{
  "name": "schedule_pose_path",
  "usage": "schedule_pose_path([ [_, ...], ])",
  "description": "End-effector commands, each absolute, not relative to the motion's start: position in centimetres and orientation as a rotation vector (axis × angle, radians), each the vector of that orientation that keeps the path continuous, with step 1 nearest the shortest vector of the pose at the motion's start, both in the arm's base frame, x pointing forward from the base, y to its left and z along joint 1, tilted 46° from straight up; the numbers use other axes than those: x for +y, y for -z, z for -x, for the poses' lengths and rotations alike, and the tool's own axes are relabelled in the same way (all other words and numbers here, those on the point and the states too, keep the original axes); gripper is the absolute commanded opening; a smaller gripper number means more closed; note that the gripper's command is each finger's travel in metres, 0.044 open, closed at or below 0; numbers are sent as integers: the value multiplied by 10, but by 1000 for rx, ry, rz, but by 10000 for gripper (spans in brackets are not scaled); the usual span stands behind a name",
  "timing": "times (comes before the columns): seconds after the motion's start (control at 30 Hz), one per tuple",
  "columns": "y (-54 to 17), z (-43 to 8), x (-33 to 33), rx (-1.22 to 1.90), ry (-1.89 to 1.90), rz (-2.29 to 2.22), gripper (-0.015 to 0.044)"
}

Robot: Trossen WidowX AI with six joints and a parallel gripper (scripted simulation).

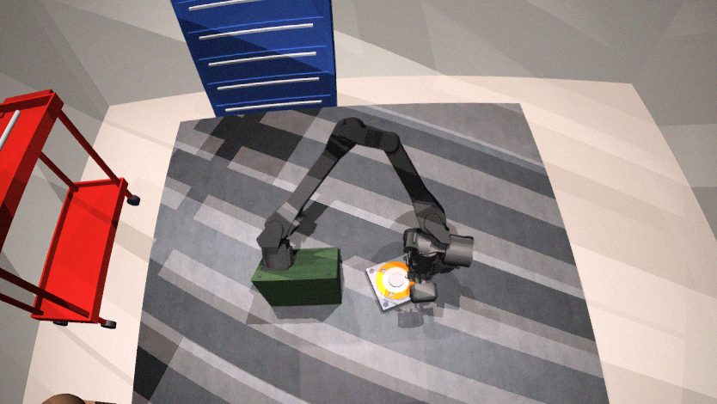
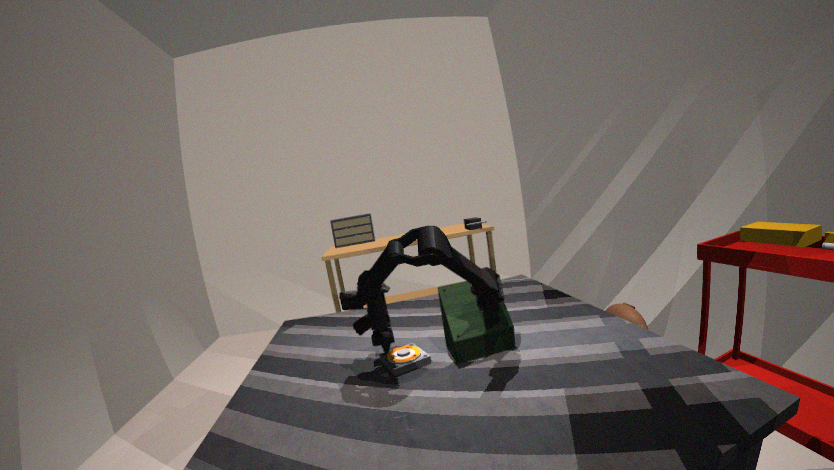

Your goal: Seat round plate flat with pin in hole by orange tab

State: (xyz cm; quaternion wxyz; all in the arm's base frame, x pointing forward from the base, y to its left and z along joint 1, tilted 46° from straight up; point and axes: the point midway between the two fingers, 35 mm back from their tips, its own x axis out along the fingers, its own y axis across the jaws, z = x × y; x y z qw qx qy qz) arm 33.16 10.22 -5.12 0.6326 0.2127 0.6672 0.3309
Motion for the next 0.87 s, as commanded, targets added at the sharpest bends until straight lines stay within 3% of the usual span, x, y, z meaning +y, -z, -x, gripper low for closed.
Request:
schedule_pose_path([
  [0.0, 43, -334, 95, 1521, -758, -487, 0],
  [0.83, 26, -333, 78, 1525, -757, -495, 0],
])
